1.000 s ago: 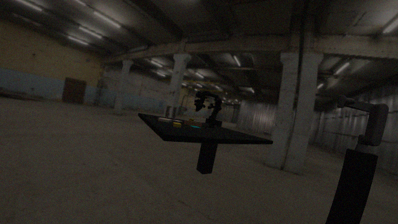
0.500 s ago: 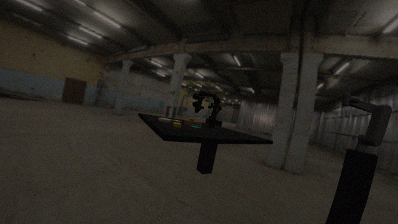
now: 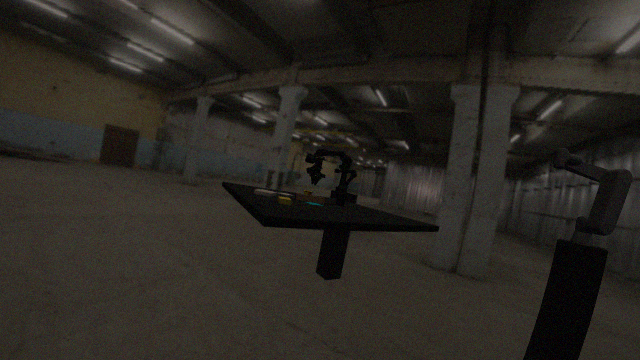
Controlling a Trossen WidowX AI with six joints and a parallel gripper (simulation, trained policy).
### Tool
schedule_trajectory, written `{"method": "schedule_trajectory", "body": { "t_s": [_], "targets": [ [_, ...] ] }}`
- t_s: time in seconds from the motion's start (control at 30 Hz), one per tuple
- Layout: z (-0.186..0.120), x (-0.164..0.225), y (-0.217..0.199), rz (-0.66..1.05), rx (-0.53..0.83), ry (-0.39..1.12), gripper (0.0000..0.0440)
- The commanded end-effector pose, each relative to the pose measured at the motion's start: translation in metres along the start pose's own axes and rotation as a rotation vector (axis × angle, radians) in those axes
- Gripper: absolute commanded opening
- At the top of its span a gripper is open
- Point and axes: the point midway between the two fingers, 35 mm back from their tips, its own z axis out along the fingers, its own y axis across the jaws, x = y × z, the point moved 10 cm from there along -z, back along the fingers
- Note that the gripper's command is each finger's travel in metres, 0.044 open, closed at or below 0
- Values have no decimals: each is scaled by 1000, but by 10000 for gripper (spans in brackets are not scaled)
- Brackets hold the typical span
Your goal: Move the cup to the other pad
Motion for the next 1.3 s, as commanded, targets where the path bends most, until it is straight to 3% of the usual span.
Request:
{"method": "schedule_trajectory", "body": {
  "t_s": [0.0, 0.7, 1.2, 1.27],
  "targets": [
    [11, -2, -4, -12, 3, 31, 184],
    [62, -2, -26, -93, -5, 109, 204],
    [109, 1, -32, -240, -34, 143, 208],
    [114, 1, -32, -269, -38, 143, 169]
  ]
}}
